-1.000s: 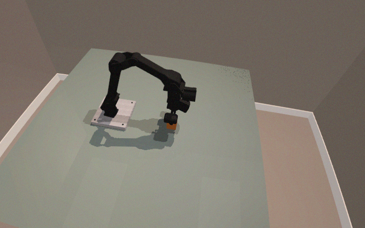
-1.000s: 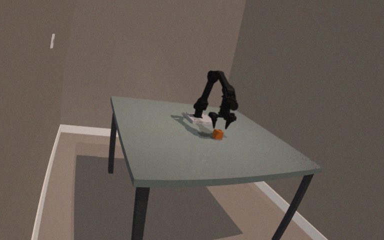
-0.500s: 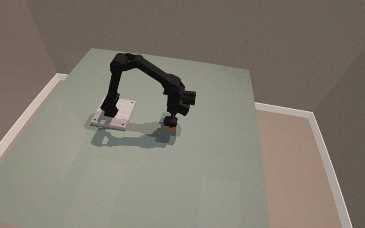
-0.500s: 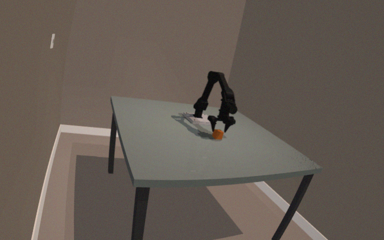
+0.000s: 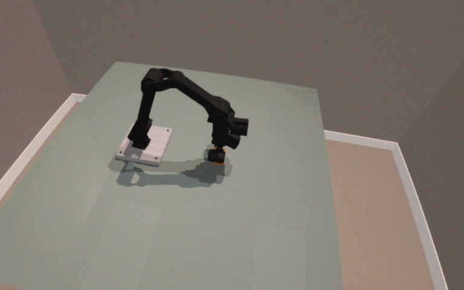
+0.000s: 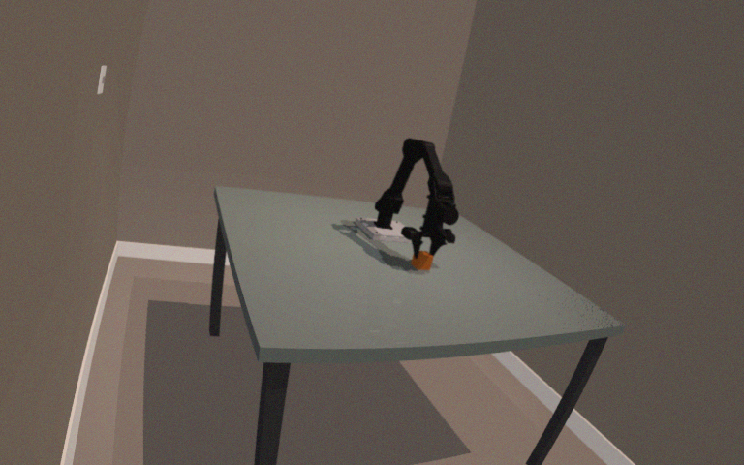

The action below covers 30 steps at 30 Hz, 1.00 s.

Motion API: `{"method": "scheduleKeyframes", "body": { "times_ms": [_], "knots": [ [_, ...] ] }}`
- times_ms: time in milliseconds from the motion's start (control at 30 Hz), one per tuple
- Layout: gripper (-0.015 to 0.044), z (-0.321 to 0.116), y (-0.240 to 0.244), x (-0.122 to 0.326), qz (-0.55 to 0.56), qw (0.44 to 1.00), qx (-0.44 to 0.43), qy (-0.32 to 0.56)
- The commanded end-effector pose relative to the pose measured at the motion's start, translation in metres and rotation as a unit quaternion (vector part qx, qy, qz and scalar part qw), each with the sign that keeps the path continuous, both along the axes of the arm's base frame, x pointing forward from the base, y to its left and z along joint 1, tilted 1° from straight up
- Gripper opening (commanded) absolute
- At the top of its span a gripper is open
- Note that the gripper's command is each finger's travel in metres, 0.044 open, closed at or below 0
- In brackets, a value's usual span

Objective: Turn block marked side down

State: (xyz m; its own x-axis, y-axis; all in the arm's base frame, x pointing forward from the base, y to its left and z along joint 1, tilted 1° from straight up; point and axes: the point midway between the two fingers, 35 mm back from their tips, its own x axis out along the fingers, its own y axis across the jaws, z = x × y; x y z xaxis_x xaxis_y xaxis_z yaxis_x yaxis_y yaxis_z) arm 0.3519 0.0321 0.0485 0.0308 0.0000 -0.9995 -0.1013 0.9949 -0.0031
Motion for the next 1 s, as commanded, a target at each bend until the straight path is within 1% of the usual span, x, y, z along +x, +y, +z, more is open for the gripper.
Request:
{"method": "scheduleKeyframes", "body": {
  "times_ms": [0, 533, 667, 700, 767, 967],
  "knots": [
    [0.0230, -0.003, -0.001, -0.001, -0.001, 1.000, -0.003, 0.003],
    [0.0123, -0.003, -0.001, -0.001, -0.001, 1.000, -0.003, 0.003],
    [0.0018, 0.012, -0.001, 0.000, -0.001, 1.000, -0.003, 0.003],
    [0.0000, 0.019, -0.001, -0.001, -0.001, 1.000, -0.003, 0.003],
    [0.0000, 0.026, -0.001, -0.001, -0.001, 1.000, -0.003, 0.003],
    [0.0000, 0.027, -0.001, -0.001, -0.001, 1.000, -0.002, -0.002]
  ]
}}
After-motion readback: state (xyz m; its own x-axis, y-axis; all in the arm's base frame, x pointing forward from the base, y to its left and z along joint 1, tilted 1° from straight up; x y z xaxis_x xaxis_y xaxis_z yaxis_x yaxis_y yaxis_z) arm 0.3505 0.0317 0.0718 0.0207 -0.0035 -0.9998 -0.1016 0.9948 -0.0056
